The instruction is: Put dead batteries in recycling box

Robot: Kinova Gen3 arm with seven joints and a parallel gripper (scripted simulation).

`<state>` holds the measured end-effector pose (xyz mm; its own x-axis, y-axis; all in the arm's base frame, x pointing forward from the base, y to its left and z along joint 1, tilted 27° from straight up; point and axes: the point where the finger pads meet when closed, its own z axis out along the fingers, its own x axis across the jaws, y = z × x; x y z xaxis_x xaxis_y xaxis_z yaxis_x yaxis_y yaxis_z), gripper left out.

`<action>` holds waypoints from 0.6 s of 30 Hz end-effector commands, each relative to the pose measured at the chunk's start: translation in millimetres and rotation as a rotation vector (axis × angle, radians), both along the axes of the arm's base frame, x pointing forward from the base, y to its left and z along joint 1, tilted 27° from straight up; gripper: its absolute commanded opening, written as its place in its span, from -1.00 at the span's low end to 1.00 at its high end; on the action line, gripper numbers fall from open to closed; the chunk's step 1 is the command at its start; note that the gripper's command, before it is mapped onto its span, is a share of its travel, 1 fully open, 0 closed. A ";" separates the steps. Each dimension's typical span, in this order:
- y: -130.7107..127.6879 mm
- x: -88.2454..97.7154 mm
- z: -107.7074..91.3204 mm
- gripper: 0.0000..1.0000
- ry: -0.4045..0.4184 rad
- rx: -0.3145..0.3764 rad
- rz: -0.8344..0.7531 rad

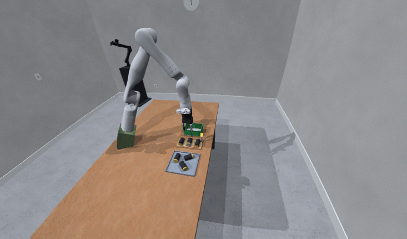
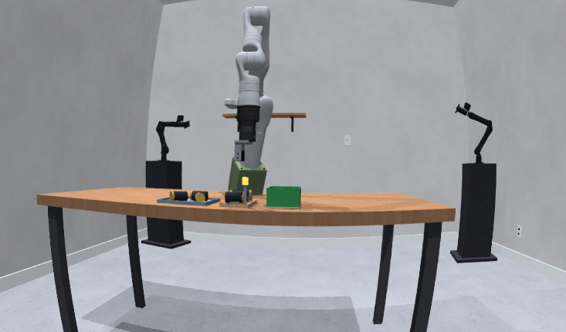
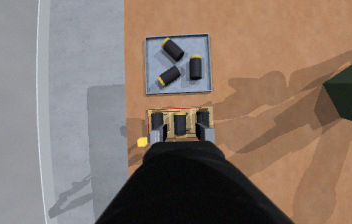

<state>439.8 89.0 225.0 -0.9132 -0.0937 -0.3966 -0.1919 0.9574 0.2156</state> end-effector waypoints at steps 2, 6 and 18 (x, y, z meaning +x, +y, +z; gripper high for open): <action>-0.1 0.2 0.5 1.00 -0.001 0.000 0.000; 0.0 0.8 0.7 0.81 -0.001 0.000 0.000; 4.4 41.6 18.1 0.81 -0.001 0.000 0.000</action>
<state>469.3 82.7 239.3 -0.9142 -0.0861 -0.3961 -0.1782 0.9630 0.2020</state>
